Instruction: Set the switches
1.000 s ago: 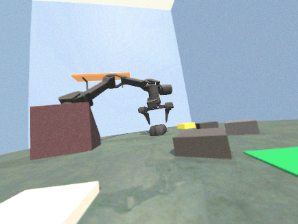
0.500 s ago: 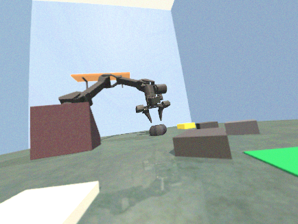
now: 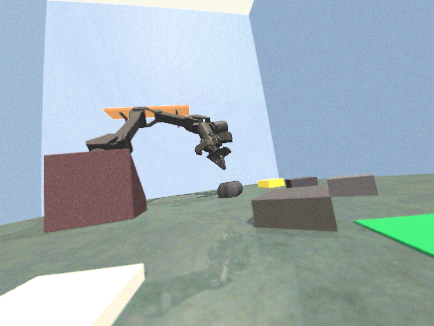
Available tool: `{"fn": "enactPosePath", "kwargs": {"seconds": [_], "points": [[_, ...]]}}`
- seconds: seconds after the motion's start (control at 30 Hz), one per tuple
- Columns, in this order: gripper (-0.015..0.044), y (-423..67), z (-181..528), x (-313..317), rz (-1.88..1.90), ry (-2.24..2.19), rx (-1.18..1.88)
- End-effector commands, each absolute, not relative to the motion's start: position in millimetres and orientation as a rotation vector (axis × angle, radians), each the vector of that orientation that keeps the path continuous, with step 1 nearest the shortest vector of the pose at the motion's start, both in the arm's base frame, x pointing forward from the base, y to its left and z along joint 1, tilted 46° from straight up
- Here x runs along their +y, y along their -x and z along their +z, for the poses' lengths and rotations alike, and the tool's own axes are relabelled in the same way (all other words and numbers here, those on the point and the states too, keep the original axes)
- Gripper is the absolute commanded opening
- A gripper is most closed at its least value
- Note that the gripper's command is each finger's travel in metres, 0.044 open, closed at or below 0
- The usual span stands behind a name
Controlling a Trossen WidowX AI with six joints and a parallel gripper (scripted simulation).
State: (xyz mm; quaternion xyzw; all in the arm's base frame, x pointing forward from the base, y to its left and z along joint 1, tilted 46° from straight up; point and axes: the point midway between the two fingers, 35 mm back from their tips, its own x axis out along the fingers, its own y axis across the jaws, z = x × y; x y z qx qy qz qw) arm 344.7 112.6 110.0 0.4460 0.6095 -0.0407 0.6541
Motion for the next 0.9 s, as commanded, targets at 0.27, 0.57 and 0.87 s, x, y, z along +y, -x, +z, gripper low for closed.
{"fn": "enactPosePath", "kwargs": {"seconds": [0.27,0.57,0.87], "points": [[0.0,-343,110,111,-0.075,-0.977,1.369],[0.0105,-349,113,117,-0.165,-1.112,1.425],[0.0341,-382,131,145,-0.911,-1.832,1.693]]}}
